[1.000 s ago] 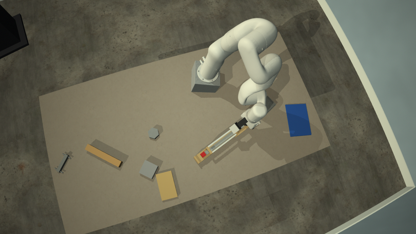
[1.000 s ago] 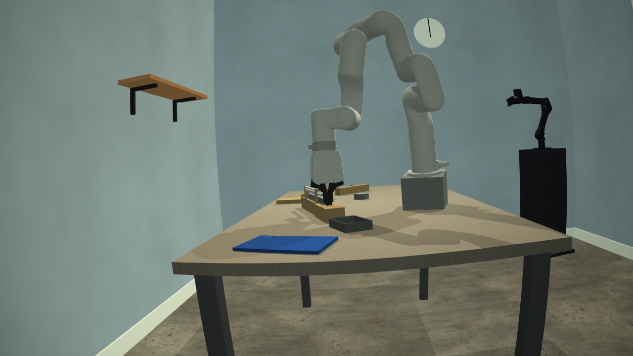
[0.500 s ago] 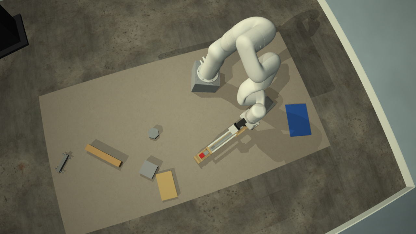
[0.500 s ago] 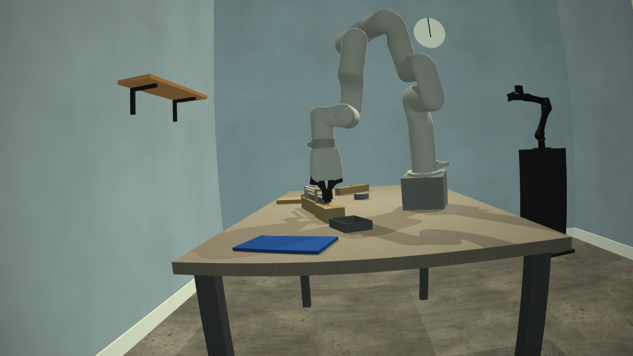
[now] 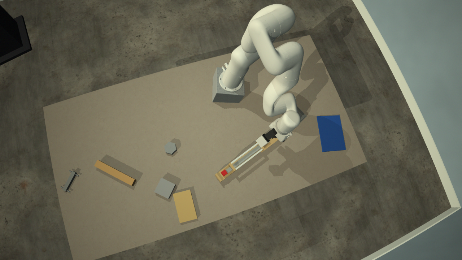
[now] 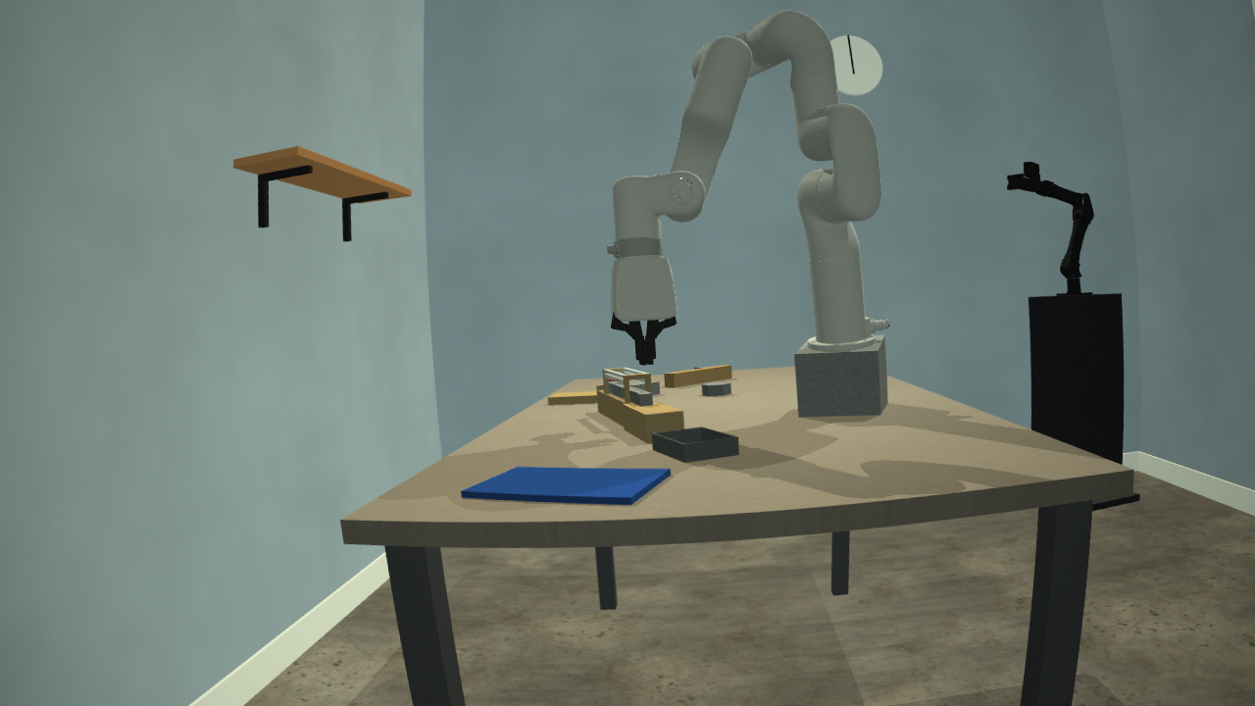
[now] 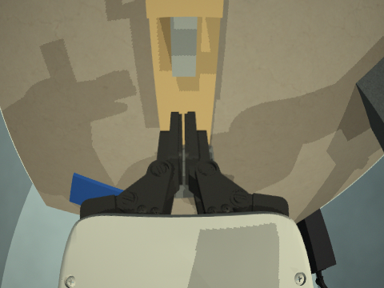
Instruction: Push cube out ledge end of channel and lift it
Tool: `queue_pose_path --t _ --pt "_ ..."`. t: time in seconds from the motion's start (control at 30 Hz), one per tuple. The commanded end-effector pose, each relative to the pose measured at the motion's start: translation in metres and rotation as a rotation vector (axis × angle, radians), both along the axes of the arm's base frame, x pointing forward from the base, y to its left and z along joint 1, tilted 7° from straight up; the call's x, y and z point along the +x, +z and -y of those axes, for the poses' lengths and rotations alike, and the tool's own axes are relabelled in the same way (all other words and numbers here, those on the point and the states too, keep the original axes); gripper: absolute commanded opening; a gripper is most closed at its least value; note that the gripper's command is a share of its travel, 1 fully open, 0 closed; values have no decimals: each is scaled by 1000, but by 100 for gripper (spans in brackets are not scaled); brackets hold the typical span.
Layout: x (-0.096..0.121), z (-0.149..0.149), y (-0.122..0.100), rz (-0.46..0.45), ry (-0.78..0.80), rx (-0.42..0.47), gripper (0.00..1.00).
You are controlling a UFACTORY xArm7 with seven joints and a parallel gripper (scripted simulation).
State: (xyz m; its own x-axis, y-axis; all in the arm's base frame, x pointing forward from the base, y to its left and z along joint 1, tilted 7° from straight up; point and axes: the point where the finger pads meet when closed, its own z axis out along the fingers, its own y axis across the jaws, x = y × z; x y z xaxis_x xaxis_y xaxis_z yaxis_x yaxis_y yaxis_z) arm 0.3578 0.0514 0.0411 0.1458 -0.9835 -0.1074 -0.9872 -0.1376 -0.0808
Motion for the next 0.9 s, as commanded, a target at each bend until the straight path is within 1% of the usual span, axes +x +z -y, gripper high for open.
queue_pose_path --t 0.0,0.3,0.4,0.47,0.53,0.6,0.67,0.77,0.87 --pt "0 0 5 -3 0 -4 0" --pt "0 0 5 -3 0 -4 0" --pt "7 12 4 -7 -3 -4 0" --pt "19 37 1 -14 -8 -3 0" --pt "33 76 -3 -22 -14 -1 0" --pt "33 76 -3 -22 -14 -1 0" --pt "45 124 -8 -25 -17 2 0" --pt "42 156 -10 -20 -14 4 0" --pt "41 199 -14 -9 -3 0 0"
